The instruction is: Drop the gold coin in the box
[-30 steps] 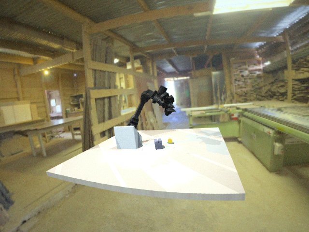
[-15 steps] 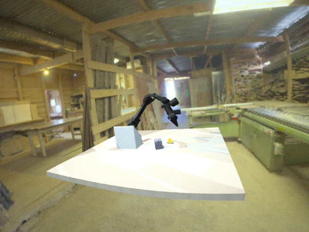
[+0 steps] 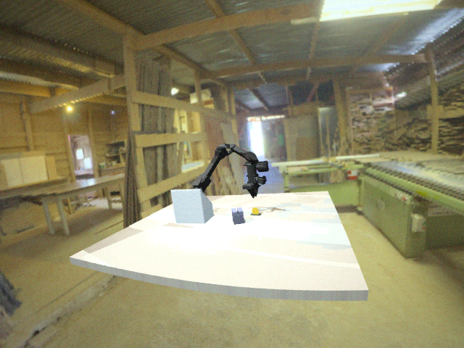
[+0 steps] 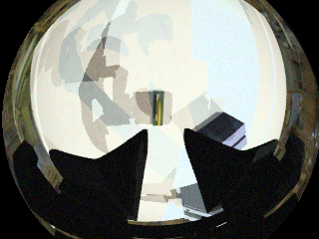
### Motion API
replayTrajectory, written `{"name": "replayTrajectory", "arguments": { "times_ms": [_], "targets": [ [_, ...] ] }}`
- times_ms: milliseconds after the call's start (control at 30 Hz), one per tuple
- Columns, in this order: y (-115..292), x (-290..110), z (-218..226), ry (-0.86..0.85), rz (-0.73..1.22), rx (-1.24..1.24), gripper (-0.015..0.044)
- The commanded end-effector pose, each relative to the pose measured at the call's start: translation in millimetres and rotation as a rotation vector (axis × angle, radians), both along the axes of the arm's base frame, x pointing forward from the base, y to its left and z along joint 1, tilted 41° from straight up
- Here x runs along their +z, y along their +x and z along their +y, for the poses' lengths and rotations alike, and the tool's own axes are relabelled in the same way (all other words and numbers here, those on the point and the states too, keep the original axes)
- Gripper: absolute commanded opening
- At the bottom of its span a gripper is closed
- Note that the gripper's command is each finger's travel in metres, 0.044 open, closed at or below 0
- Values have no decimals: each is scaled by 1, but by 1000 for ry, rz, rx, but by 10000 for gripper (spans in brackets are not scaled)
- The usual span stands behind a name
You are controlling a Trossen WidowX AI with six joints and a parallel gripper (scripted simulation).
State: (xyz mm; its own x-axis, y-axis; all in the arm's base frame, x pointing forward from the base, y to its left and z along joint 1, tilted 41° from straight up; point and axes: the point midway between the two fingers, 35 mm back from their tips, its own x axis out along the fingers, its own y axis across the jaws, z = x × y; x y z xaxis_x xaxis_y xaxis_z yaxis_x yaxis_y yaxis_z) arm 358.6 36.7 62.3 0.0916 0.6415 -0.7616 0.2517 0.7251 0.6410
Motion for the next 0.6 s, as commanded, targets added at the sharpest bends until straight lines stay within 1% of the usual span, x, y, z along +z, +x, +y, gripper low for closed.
{"name": "replayTrajectory", "arguments": {
  "times_ms": [0, 100, 200, 400, 567],
  "targets": [
    [-6, 3, 5, 20, 38, -10, 161],
    [-5, 1, 7, 20, 38, -10, 161],
    [-3, -22, 26, 21, 38, -10, 161],
    [-3, -25, 29, 21, 38, -10, 161],
    [-1, -36, 37, 22, 38, -10, 161]
  ]
}}
